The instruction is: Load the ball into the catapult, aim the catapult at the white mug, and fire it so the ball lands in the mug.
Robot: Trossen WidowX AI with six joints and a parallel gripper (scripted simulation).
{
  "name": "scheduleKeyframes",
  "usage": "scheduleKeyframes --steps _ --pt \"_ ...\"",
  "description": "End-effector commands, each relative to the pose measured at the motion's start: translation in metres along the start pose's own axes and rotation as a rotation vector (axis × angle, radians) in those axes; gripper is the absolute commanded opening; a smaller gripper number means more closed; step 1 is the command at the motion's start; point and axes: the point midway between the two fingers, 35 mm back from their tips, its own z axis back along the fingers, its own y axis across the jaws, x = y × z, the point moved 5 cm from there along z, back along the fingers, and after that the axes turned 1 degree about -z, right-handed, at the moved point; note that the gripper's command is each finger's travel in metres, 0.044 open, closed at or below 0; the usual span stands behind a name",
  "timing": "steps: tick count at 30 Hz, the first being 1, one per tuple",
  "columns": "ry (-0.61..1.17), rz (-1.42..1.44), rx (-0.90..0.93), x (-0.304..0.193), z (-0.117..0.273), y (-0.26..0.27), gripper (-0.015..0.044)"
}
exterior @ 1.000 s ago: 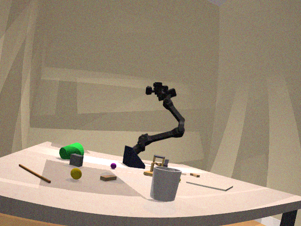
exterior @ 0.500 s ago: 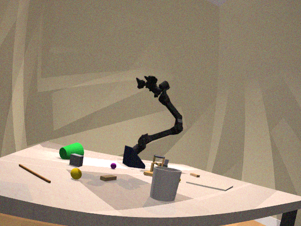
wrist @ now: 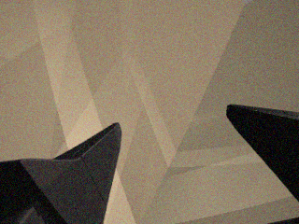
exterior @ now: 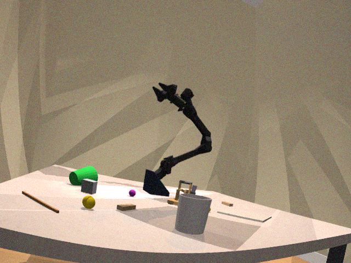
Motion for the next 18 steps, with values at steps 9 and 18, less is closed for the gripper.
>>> scheduleKeyframes --steps 9,18 --pt "-0.056 -0.084 0.414 0.037 -0.006 0.103 0.0440" --pt "-0.028 -0.120 0.712 0.057 0.011 0.176 0.0440"
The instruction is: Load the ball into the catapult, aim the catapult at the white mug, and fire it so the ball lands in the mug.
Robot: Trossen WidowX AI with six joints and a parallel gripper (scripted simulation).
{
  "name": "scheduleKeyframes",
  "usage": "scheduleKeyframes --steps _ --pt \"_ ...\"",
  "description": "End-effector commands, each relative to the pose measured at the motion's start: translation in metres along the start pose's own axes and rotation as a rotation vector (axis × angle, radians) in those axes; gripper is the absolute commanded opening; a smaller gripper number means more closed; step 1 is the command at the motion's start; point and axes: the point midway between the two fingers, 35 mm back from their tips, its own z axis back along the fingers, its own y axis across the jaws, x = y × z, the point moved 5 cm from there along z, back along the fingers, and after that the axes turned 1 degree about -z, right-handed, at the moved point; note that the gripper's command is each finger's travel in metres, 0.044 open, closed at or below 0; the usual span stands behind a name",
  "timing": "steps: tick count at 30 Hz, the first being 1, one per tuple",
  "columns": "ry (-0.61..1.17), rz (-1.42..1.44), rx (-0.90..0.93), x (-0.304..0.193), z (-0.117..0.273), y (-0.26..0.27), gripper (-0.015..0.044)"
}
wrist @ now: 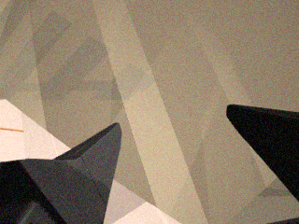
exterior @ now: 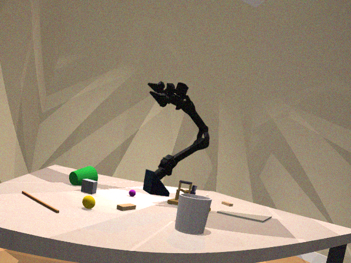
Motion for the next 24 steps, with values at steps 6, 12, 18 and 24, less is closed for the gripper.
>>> scheduleKeyframes --steps 6,12,18,24 --pt "0.076 -0.054 0.322 0.008 -0.022 0.083 0.0440" --pt "0.154 -0.081 0.496 0.010 -0.025 0.132 0.0440" --pt "0.263 -0.104 0.663 0.008 -0.022 0.183 0.0440" --pt "0.402 -0.120 0.813 0.002 -0.013 0.231 0.0440"
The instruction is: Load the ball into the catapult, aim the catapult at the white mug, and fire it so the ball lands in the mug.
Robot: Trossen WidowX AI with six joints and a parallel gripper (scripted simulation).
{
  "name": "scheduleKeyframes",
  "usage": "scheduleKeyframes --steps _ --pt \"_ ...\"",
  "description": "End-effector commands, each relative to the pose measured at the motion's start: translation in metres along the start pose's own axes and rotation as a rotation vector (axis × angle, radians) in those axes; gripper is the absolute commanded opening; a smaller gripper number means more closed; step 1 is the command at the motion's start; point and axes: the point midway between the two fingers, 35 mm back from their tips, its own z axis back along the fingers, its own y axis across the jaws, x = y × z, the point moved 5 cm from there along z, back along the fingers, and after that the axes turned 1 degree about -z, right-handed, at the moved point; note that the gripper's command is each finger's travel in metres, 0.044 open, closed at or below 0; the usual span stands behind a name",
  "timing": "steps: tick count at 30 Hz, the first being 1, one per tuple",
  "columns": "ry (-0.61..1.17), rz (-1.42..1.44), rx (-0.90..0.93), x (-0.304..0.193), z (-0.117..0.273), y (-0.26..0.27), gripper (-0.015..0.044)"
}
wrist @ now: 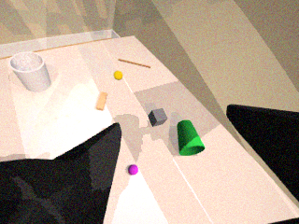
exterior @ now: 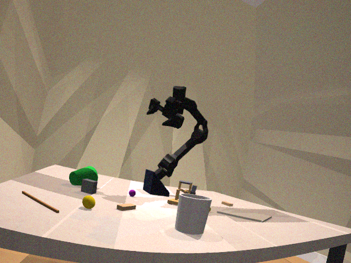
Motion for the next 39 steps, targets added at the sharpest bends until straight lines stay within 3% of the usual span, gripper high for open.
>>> scheduleKeyframes --steps 1,14,27,39 --pt "0.105 -0.036 0.114 -0.005 -0.019 0.034 0.0440" --pt "0.471 -0.150 0.326 -0.040 -0.056 0.122 0.0440" --pt "0.886 -0.282 0.375 -0.092 -0.064 0.201 0.0440" --pt "0.907 -0.289 0.372 -0.114 -0.077 0.213 0.0440"
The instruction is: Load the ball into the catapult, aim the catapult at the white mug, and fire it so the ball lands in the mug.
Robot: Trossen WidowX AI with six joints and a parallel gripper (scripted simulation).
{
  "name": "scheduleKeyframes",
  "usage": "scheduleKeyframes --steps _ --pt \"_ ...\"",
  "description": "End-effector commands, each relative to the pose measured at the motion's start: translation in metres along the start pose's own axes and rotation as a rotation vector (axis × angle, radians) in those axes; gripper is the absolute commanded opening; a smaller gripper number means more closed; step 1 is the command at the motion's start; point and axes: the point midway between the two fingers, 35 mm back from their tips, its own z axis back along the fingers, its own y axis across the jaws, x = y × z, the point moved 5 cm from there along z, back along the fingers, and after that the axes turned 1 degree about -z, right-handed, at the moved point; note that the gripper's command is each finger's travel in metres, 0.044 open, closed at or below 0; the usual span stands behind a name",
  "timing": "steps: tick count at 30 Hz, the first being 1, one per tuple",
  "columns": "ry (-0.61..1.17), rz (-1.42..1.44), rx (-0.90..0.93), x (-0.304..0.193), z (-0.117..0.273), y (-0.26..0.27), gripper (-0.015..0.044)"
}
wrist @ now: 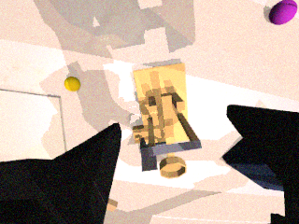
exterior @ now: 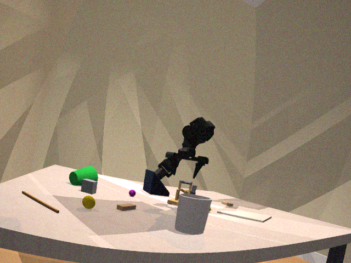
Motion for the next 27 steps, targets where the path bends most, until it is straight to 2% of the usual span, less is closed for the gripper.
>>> scheduleKeyframes --steps 1,27 --pt "0.016 -0.007 -0.001 -0.003 -0.035 0.000 0.0440" --pt "0.017 -0.007 0.000 -0.004 -0.076 0.000 0.0440"
